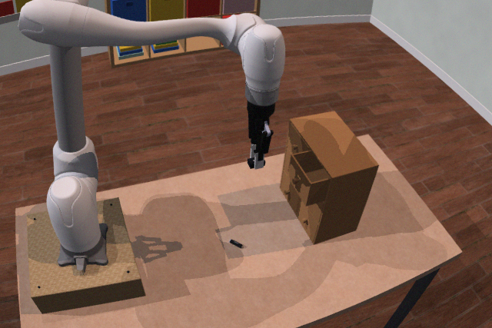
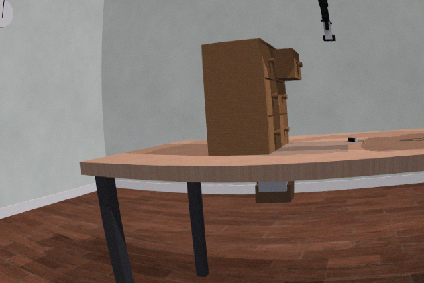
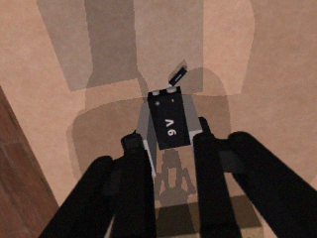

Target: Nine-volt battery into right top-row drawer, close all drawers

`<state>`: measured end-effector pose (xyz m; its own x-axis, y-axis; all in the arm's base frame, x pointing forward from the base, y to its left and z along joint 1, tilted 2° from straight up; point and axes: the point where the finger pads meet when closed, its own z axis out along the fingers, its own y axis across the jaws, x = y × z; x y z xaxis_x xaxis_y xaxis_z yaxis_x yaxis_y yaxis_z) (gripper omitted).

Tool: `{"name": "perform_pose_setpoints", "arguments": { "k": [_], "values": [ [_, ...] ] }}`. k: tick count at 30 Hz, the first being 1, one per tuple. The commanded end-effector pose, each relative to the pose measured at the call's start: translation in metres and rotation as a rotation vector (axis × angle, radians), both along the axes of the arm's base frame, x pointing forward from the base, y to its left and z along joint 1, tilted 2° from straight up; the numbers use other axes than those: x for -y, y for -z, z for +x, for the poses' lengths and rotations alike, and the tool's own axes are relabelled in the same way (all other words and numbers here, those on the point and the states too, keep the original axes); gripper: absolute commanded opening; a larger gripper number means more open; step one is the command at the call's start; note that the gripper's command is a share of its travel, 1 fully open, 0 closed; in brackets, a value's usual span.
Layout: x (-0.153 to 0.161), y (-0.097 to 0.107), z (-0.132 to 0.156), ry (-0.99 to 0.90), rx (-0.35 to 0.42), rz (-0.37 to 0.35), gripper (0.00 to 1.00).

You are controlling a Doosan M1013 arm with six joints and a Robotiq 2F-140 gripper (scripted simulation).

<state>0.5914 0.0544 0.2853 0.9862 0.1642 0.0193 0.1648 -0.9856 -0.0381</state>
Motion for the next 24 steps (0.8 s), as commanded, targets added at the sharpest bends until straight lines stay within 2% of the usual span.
{"name": "perform_pose_setpoints", "arguments": {
  "k": [1, 6, 10, 15, 21, 23, 24],
  "values": [
    [0.0001, 0.0002, -0.0004, 0.001, 0.022, 0.004, 0.14],
    [0.0001, 0.0007, -0.001, 0.002, 0.053, 0.009, 0.14],
    [0.0003, 0.0015, -0.0021, 0.004, 0.112, 0.019, 0.14],
    [0.0006, 0.0029, -0.0041, 0.008, 0.215, 0.036, 0.14],
    [0.001, 0.0051, -0.0073, 0.015, 0.381, 0.064, 0.14],
    [0.001, 0.0051, -0.0073, 0.015, 0.381, 0.064, 0.14],
    [0.0011, 0.0056, -0.0079, 0.016, 0.413, 0.069, 0.14]
  ]
}}
